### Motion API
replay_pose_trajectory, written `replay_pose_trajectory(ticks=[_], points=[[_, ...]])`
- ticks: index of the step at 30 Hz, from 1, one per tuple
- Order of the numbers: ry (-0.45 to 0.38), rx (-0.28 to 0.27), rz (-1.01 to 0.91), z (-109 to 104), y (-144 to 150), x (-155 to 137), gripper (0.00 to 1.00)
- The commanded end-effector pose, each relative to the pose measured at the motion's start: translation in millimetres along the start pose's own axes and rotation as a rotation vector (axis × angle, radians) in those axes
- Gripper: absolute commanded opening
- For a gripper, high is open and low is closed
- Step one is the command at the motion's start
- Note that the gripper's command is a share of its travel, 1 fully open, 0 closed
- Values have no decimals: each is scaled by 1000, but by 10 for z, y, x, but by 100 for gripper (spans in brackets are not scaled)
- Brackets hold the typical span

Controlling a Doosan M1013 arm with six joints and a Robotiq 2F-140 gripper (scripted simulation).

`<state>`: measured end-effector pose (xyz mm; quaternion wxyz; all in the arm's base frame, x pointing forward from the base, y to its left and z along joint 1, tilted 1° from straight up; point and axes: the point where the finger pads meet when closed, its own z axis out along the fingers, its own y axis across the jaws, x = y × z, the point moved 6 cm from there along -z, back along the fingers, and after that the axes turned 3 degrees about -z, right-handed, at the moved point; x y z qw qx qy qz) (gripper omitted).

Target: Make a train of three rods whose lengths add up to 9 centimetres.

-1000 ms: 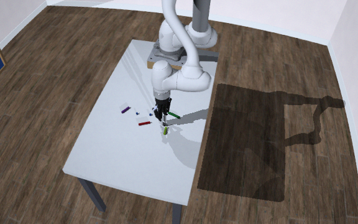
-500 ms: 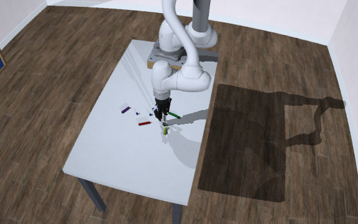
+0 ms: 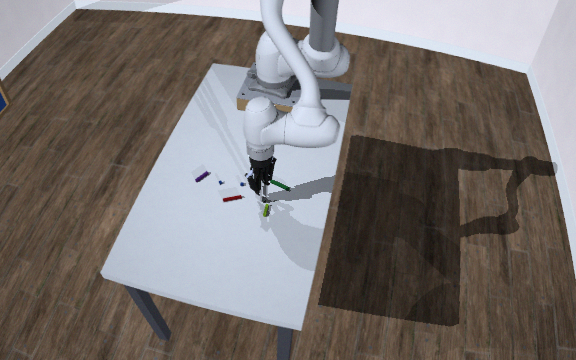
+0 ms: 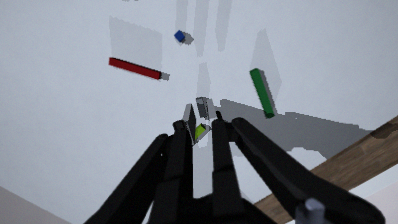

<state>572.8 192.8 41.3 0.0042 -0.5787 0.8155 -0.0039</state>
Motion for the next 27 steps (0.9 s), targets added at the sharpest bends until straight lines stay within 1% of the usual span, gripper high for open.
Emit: replay_pose_trajectory(ticks=[1,16,27], points=[[0,0,0,-1,0,0,15],[0,0,0,27,0,0,15],[0,0,0,133,0,0,15]])
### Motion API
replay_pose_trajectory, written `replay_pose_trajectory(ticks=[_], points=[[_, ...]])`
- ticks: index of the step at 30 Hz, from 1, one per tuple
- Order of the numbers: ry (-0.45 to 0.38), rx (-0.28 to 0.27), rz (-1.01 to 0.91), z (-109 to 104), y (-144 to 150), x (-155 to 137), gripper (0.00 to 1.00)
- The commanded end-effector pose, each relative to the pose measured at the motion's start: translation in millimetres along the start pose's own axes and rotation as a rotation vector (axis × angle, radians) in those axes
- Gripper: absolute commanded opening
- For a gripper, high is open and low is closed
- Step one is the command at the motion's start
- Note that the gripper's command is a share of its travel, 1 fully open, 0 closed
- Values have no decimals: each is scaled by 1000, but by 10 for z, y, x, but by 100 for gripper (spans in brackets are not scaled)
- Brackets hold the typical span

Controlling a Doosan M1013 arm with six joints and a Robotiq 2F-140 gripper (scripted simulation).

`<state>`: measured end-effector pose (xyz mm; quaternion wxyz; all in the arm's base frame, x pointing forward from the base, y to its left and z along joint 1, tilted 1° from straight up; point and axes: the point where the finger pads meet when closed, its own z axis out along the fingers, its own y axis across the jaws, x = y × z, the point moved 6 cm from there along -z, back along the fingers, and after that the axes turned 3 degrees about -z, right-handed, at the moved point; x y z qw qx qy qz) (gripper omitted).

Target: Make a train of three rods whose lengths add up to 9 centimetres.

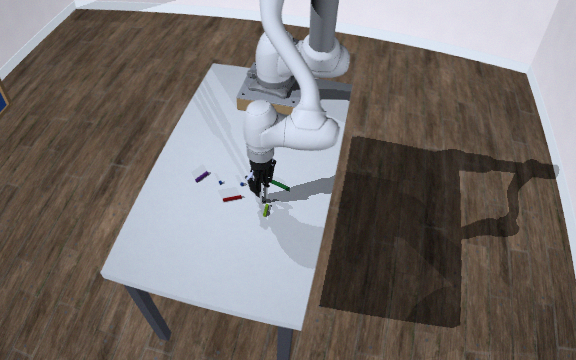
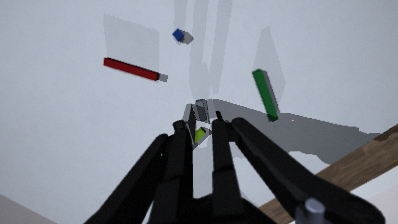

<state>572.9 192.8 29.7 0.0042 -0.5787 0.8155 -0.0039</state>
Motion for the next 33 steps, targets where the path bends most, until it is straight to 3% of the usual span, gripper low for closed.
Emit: replay_pose_trajectory(ticks=[1,33], points=[[0,0,0,25,0,0,15],[0,0,0,52,0,0,15]])
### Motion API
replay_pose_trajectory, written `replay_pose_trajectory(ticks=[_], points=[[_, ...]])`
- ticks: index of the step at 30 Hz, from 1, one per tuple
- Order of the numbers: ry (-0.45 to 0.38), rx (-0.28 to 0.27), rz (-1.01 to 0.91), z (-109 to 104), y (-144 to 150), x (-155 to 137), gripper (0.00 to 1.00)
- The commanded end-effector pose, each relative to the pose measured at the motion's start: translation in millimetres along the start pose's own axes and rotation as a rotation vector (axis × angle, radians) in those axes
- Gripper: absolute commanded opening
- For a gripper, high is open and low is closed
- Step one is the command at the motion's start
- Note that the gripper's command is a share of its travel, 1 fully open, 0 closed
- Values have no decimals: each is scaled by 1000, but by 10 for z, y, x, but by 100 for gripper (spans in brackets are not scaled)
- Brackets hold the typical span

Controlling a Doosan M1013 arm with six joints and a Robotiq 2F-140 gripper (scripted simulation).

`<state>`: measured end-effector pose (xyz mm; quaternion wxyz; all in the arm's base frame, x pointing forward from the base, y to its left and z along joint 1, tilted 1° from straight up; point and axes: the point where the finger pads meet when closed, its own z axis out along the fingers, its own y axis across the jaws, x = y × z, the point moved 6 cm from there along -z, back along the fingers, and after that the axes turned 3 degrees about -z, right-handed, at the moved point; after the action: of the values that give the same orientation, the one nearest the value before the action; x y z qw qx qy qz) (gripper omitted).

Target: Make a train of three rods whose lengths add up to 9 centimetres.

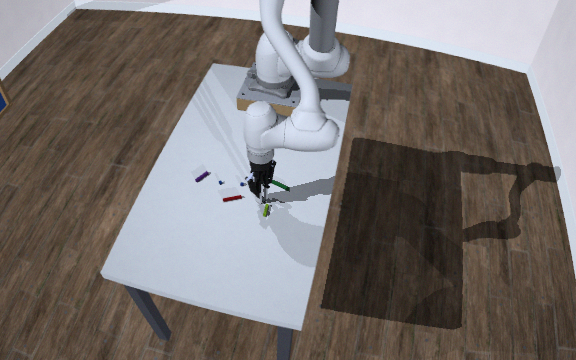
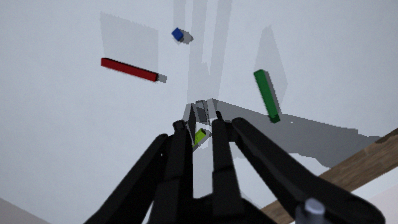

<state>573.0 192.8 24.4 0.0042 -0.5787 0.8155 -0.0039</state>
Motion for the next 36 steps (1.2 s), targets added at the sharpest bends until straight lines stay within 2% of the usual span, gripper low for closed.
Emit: replay_pose_trajectory(ticks=[1,13,14,36], points=[[0,0,0,-1,0,0,15],[0,0,0,-1,0,0,15],[0,0,0,-1,0,0,3],[0,0,0,-1,0,0,3]])
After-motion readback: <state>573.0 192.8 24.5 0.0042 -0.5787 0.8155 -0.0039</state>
